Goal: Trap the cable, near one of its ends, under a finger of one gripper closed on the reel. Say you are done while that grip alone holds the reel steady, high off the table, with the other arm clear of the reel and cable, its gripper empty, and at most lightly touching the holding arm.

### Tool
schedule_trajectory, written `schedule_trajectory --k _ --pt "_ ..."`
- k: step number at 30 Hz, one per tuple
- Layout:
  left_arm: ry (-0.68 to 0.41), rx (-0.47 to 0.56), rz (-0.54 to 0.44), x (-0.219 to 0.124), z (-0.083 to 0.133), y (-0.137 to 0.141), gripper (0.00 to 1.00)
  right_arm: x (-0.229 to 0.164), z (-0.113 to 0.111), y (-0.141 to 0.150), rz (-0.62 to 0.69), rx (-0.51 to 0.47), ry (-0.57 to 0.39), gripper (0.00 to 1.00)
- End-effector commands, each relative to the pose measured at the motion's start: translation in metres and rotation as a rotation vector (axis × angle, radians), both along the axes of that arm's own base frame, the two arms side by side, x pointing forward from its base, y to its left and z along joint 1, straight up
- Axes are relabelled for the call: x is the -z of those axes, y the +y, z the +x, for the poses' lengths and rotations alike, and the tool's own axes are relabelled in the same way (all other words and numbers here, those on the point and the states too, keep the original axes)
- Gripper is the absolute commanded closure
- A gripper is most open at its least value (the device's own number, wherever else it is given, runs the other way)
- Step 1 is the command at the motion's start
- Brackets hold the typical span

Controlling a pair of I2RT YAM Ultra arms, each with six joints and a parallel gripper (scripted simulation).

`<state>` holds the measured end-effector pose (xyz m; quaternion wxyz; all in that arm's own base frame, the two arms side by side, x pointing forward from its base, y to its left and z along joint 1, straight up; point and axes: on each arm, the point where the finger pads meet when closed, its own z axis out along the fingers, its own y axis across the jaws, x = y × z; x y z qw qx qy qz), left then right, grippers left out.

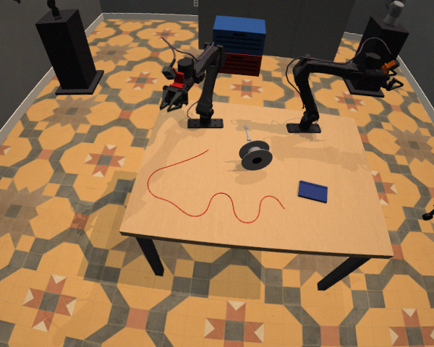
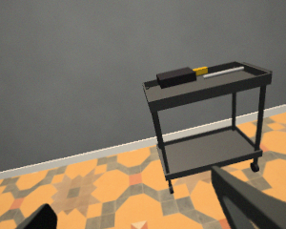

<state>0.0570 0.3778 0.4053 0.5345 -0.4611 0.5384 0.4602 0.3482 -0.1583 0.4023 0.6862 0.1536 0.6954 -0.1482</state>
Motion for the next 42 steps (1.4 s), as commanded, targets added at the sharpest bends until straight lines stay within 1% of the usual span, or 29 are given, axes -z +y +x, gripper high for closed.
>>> schedule_trajectory --k 1,3,8,11,14,15,22,28,30,31,37,42 --pt "-0.005 -0.005 -0.033 0.012 -0.003 0.002 0.00 -0.002 -0.001 -0.003 -0.013 0.005 -0.002 0.70" --pt "-0.005 -0.005 -0.033 0.012 -0.003 0.002 0.00 0.005 0.003 -0.005 0.002 0.006 0.021 0.70" --pt "-0.005 -0.005 -0.033 0.012 -0.003 0.002 0.00 -0.002 0.004 -0.006 0.027 0.006 0.011 0.70" --pt "-0.005 -0.005 -0.033 0.012 -0.003 0.002 0.00 0.009 0.008 -0.008 0.058 0.007 0.040 0.70" --pt "-0.005 -0.005 -0.033 0.012 -0.003 0.002 0.00 0.009 0.005 -0.006 0.066 0.008 0.040 0.70" --pt "-0.005 -0.005 -0.033 0.012 -0.003 0.002 0.00 0.019 0.011 -0.009 0.087 0.009 0.068 0.70" --pt "-0.005 -0.005 -0.033 0.012 -0.003 0.002 0.00 0.065 0.020 -0.014 0.222 0.024 0.190 0.70" --pt "-0.005 -0.005 -0.033 0.012 -0.003 0.002 0.00 0.114 0.024 -0.015 0.377 0.056 0.329 0.70" --pt "-0.005 -0.005 -0.033 0.012 -0.003 0.002 0.00 0.114 0.024 -0.015 0.377 0.056 0.329 0.70" --pt "-0.005 -0.005 -0.033 0.012 -0.003 0.002 0.00 0.120 0.025 -0.016 0.403 0.063 0.348 0.70" --pt "-0.005 -0.005 -0.033 0.012 -0.003 0.002 0.00 0.178 0.018 -0.012 0.582 0.126 0.520 0.70" --pt "-0.005 -0.005 -0.033 0.012 -0.003 0.002 0.00 0.220 0.005 -0.006 0.725 0.198 0.661 0.70"
